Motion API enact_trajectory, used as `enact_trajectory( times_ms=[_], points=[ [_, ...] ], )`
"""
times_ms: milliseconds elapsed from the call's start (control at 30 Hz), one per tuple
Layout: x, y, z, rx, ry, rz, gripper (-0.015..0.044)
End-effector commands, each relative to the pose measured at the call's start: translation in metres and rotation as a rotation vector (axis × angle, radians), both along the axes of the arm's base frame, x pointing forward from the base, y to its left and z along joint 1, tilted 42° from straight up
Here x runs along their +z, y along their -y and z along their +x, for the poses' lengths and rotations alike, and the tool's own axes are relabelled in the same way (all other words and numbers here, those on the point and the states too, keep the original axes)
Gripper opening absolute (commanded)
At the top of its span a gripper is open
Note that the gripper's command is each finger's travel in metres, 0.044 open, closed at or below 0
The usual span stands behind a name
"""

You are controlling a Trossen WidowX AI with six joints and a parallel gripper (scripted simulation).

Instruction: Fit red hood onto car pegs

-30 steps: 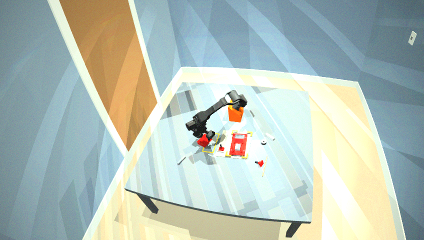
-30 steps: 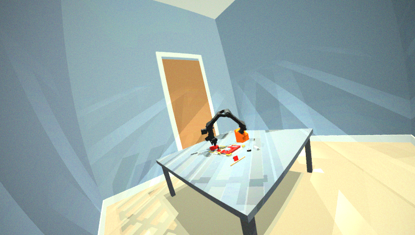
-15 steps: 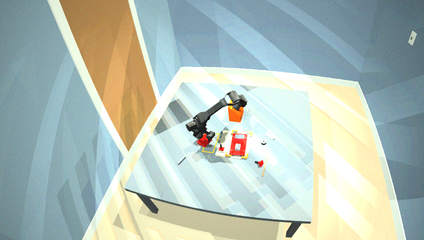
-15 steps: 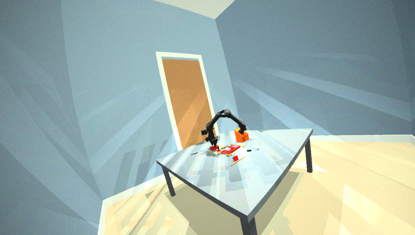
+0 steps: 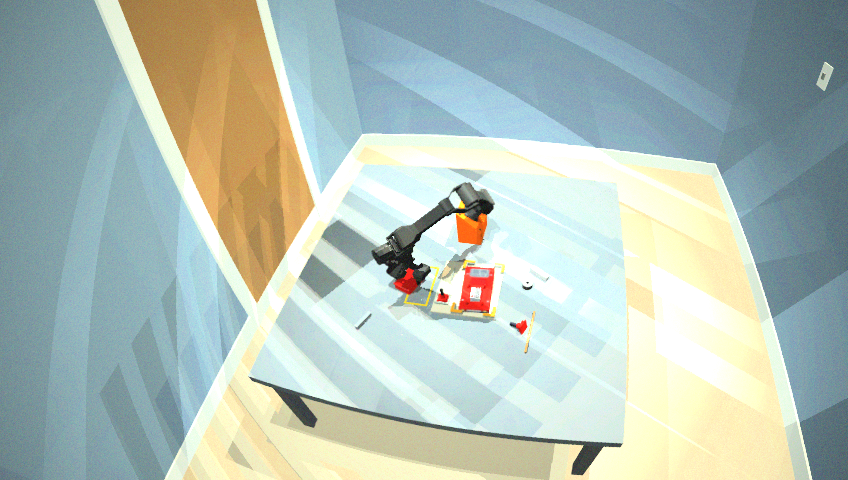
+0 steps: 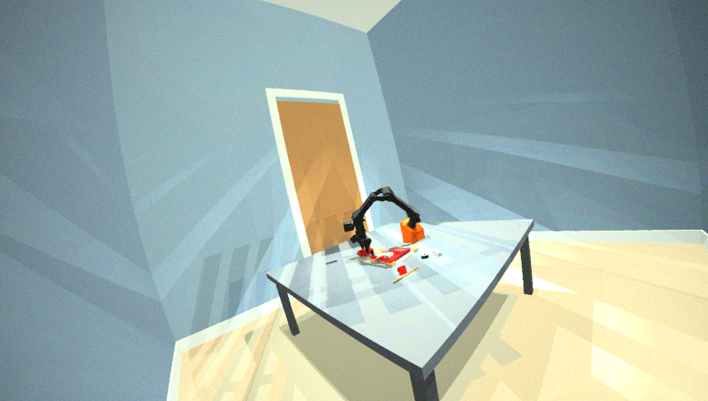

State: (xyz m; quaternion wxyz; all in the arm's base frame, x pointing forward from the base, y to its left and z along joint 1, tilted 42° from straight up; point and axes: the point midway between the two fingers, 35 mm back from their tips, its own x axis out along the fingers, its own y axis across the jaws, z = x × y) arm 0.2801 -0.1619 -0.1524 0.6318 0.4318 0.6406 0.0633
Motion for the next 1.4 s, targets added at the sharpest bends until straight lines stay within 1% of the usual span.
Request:
enact_trajectory(
  times_ms=[0, 467, 567, 900, 1267, 1367],
  points=[
    [-0.001, -0.003, 0.001, -0.002, -0.001, 0.005, 0.044],
    [-0.007, -0.007, 0.002, -0.002, 0.0, 0.005, 0.044],
    [-0.006, -0.005, 0.001, 0.0, 0.0, 0.0, 0.0361],
    [-0.006, -0.005, 0.001, 0.0, 0.0, 0.0, 0.0295],
    [0.002, 0.002, 0.0, -0.001, 0.0, 0.0, 0.0006],
    [0.006, 0.005, -0.001, -0.001, 0.0, 0.0, 0.0]
  ],
)
